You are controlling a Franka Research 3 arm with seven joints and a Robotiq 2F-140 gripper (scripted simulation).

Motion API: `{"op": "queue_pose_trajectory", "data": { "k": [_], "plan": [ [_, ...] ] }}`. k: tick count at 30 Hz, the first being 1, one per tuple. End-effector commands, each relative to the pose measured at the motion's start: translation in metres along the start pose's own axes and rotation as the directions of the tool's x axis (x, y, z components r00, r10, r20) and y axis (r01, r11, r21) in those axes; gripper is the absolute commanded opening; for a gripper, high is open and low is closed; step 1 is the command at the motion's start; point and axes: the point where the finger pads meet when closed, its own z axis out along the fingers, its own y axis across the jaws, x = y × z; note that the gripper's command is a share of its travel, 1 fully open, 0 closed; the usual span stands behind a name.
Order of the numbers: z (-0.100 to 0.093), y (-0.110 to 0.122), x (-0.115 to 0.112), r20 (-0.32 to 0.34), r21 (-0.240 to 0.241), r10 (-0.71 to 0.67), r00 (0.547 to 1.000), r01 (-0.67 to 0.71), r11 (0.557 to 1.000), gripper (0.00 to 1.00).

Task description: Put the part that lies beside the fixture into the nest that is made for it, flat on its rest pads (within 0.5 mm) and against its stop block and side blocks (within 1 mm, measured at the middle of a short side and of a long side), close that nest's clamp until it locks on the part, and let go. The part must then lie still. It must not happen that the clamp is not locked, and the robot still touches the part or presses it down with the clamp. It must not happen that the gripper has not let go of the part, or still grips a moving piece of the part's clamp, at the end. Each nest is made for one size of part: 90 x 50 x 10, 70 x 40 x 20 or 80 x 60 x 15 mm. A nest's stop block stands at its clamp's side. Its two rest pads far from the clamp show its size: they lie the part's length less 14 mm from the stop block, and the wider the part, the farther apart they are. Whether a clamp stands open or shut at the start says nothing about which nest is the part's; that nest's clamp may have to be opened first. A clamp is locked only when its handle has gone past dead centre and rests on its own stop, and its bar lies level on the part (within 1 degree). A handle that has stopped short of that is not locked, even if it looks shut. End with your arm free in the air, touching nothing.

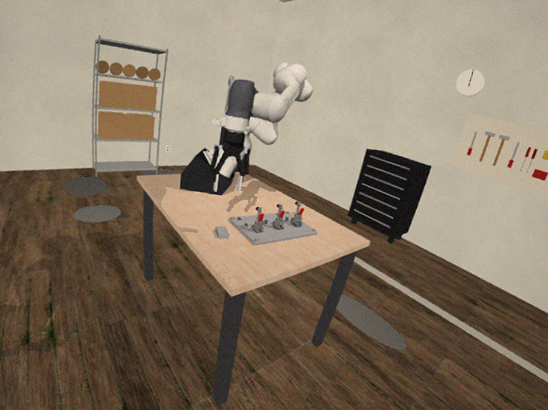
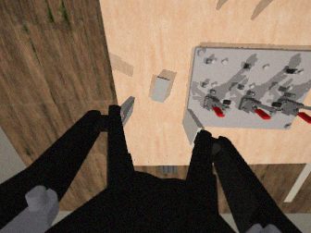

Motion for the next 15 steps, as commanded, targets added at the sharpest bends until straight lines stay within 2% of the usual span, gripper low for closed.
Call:
{"op": "queue_pose_trajectory", "data": {
  "k": [1, 15],
  "plan": [
    [0.0011, 0.0008, 0.0001, -0.003, -0.003, 0.038, 0.999, -0.038, 0.999, 0.58],
    [0.0011, 0.0000, 0.0011, -0.003, -0.003, 0.038, 0.999, -0.038, 0.999, 0.58]
  ]
}}
